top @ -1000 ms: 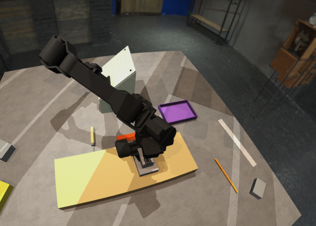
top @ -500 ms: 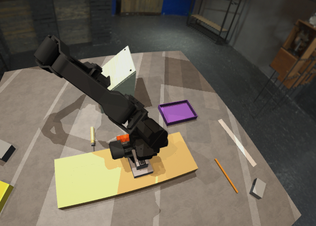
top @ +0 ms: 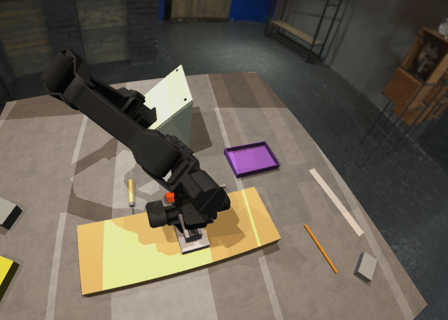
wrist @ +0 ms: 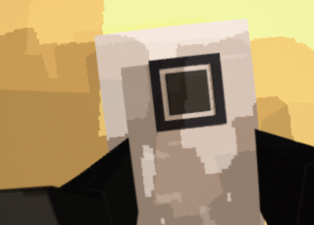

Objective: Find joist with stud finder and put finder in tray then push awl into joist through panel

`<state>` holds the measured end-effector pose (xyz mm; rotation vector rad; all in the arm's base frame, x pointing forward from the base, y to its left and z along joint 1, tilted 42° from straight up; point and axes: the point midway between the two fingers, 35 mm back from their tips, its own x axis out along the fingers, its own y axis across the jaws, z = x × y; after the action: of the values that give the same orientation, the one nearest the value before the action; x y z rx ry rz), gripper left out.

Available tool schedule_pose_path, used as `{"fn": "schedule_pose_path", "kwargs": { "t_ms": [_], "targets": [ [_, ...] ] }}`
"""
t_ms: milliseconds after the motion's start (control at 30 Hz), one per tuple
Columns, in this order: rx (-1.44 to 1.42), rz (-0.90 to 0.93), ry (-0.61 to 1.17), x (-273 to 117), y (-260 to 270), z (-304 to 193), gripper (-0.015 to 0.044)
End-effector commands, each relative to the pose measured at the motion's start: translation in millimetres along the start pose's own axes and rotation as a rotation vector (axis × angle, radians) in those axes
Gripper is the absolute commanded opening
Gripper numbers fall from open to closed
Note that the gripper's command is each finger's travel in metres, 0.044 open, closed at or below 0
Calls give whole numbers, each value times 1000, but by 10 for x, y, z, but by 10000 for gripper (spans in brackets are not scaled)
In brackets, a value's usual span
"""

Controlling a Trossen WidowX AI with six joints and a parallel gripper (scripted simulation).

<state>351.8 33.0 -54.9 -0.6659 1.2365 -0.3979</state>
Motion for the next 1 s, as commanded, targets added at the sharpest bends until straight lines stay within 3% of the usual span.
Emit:
{"fn": "schedule_pose_path", "kwargs": {
  "t_ms": [0, 967],
  "targets": [
    [3, -7, 1, 6, -84, -4, 0],
    [2, -9, 2, 6, -483, -4, 0]
  ]
}}
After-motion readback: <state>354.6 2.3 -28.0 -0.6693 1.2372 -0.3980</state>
